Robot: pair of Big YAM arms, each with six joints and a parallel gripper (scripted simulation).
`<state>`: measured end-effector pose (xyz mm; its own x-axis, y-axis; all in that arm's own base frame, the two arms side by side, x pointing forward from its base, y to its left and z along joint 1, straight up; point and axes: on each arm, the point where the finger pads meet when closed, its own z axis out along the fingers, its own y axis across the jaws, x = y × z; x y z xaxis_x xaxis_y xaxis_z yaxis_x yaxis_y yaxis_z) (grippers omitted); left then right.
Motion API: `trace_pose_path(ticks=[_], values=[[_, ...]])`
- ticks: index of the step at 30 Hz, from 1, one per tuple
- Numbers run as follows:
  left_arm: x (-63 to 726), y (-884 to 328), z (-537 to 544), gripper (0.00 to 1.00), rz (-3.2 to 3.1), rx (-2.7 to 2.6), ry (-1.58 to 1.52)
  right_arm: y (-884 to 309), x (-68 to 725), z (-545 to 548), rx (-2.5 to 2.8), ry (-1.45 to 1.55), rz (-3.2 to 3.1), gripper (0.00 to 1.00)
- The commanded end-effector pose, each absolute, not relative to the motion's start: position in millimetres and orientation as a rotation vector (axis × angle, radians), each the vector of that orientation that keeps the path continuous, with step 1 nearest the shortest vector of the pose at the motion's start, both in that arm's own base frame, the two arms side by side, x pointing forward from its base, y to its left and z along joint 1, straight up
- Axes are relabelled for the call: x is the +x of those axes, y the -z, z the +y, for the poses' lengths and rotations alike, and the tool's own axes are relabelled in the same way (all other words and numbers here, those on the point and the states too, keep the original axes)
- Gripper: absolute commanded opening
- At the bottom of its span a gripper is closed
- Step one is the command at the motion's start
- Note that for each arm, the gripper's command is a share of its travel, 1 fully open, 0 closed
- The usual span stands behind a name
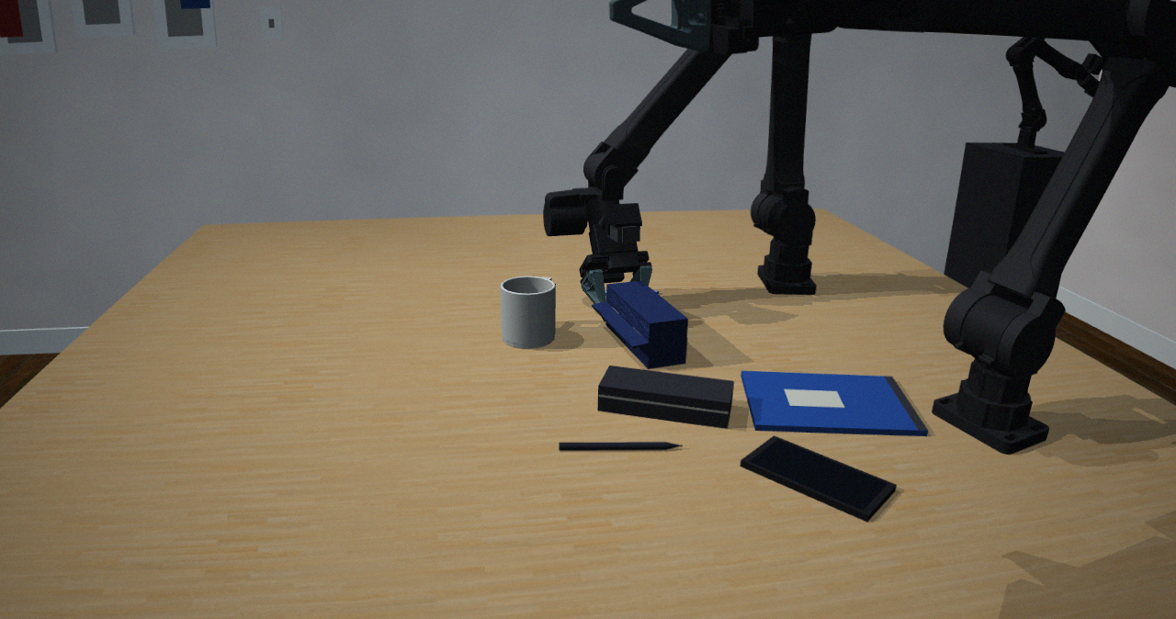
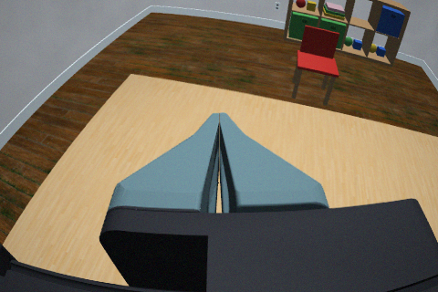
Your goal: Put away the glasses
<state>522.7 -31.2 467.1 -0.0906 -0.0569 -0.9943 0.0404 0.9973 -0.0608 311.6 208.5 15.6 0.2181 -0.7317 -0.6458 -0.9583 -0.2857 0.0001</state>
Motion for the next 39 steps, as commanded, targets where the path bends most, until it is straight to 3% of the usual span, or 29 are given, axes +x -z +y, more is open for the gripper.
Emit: trace_pose_path(ticks=[1,10,23,24,39], values=[[529.4,-476.8,-19.3,0.0,1.611,0.035,0.022,-10.6,312.4,201.7,-2.077,-0.781,1.627,0.57],[507.3,-562.0,6.3,0.0,1.442,-0.02,0.011,-10.6,312.4,201.7,-2.077,-0.781,1.627,0.57],[520.8,-541.7,-4.8,0.0,1.493,0.007,0.005,-10.6,312.4,201.7,-2.077,-0.781,1.627,0.57],[520.9,-540.8,-4.8,0.0,1.497,0.008,0.003,-10.6,312.4,201.7,-2.077,-0.781,1.627,1.0],[521.5,-540.1,-4.2,0.0,1.5,0.017,-0.009,-30.2,327.3,213.2,-2.097,-0.719,1.511,1.0]])
